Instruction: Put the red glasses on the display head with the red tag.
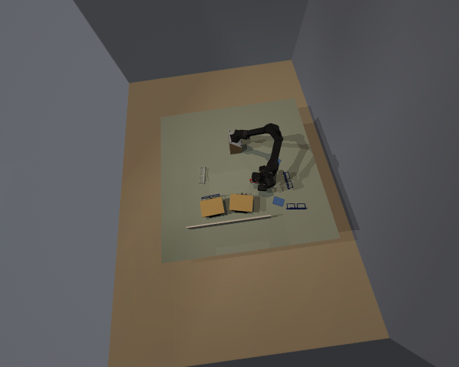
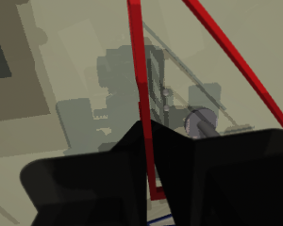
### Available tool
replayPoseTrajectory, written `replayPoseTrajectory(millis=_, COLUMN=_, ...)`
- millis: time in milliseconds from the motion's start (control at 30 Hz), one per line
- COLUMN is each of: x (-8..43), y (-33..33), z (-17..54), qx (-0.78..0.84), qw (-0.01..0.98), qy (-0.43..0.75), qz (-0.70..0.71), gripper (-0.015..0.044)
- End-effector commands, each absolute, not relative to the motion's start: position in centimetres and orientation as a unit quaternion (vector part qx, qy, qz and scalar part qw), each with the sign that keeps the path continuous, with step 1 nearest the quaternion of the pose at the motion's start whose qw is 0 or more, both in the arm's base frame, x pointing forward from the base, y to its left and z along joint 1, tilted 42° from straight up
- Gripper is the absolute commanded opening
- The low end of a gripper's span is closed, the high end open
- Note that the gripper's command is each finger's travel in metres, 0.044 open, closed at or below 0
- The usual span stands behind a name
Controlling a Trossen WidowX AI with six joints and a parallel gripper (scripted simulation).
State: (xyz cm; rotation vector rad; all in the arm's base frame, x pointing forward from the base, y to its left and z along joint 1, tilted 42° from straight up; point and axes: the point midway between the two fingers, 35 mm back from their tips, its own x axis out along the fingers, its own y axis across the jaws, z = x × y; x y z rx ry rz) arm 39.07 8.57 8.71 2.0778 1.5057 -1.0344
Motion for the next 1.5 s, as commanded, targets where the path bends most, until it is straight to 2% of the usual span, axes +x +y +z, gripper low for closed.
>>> replayPoseTrajectory(millis=0, x=39.0, y=8.5, z=8.3, qx=0.736, qw=0.186, qy=0.536, qz=-0.369, gripper=0.0000)
replayPoseTrajectory(millis=900, x=39.3, y=9.1, z=9.1, qx=0.736, qw=0.186, qy=0.536, qz=-0.369, gripper=0.0000)
replayPoseTrajectory(millis=1267, x=38.6, y=5.7, z=13.7, qx=0.736, qw=0.187, qy=0.535, qz=-0.370, gripper=0.0000)
replayPoseTrajectory(millis=1467, x=38.6, y=5.7, z=13.8, qx=0.734, qw=0.196, qy=0.540, qz=-0.363, gripper=0.0000)
